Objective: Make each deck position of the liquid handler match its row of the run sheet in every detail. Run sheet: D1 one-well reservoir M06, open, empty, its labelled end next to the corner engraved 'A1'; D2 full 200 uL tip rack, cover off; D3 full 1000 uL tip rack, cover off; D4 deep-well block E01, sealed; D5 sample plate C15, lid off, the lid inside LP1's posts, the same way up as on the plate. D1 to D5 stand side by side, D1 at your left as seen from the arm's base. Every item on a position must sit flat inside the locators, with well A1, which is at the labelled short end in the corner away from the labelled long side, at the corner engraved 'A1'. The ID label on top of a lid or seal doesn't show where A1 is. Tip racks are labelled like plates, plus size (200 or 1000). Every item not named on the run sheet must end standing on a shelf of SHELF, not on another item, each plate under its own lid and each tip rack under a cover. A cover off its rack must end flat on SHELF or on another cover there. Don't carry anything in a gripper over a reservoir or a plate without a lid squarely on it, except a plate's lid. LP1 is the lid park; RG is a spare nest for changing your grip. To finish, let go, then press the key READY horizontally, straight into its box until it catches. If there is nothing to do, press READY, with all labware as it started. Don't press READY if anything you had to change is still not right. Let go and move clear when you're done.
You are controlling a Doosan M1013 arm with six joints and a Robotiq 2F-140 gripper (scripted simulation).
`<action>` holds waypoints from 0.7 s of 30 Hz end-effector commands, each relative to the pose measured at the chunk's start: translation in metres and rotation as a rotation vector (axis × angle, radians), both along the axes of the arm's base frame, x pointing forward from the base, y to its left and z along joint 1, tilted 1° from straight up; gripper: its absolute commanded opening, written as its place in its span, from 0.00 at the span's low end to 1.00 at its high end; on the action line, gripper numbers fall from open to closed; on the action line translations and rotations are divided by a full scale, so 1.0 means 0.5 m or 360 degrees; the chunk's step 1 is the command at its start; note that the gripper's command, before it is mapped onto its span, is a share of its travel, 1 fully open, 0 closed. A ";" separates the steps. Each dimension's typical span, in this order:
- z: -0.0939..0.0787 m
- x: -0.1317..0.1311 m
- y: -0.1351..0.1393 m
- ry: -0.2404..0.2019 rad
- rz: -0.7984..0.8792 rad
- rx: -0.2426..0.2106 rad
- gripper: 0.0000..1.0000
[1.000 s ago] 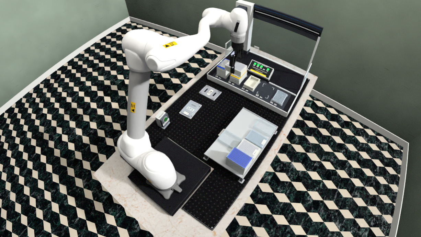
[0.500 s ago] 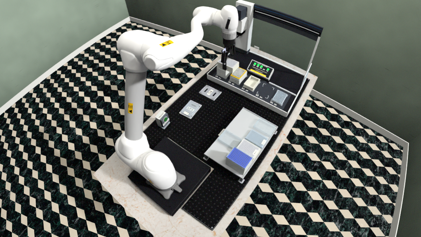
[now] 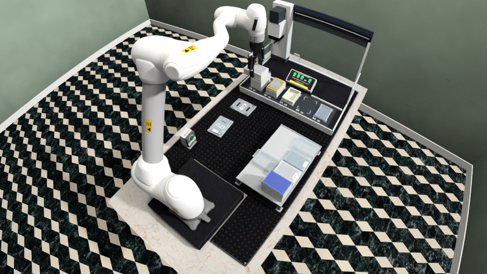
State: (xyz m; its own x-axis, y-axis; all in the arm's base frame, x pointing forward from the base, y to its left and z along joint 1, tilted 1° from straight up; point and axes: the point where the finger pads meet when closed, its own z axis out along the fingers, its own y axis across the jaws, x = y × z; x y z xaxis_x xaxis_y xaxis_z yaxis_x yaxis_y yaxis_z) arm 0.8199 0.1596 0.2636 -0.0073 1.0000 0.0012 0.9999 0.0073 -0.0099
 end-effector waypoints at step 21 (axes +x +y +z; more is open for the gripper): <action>0.003 -0.068 0.115 -0.0002 0.0000 0.0001 0.10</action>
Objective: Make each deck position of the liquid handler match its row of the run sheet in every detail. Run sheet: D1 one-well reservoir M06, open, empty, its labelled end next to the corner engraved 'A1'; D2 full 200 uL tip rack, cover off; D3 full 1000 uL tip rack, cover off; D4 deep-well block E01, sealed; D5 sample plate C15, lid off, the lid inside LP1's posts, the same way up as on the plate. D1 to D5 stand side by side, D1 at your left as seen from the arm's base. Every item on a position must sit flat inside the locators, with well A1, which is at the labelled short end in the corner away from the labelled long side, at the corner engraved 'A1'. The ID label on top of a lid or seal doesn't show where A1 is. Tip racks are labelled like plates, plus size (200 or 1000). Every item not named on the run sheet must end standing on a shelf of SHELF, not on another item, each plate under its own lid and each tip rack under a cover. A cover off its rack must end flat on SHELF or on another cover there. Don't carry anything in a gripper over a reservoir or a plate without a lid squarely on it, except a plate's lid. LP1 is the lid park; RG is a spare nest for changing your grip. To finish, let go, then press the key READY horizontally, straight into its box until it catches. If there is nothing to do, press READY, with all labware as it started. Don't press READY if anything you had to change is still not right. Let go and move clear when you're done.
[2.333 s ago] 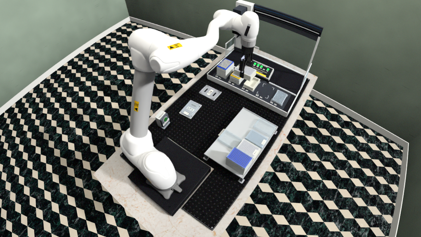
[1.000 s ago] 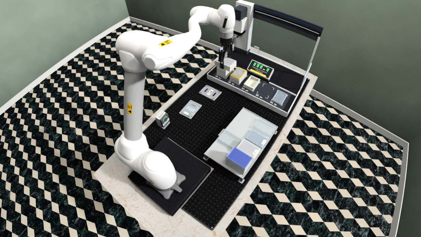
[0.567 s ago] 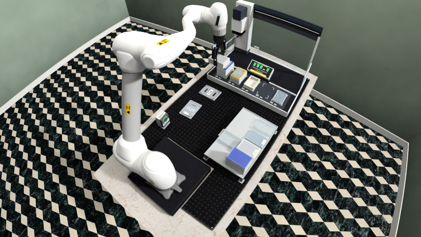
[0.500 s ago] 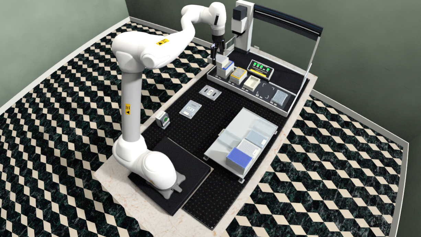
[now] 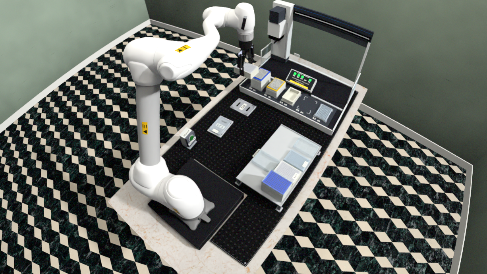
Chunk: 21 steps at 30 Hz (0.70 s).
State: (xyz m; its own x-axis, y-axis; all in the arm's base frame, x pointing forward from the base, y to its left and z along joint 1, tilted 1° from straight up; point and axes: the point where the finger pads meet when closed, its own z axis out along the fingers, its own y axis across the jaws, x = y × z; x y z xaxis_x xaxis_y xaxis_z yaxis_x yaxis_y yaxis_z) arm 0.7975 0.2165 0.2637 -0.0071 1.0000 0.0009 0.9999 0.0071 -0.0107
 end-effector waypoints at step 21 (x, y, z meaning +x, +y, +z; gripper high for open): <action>0.003 -0.087 0.001 -0.0003 0.0000 0.0002 0.10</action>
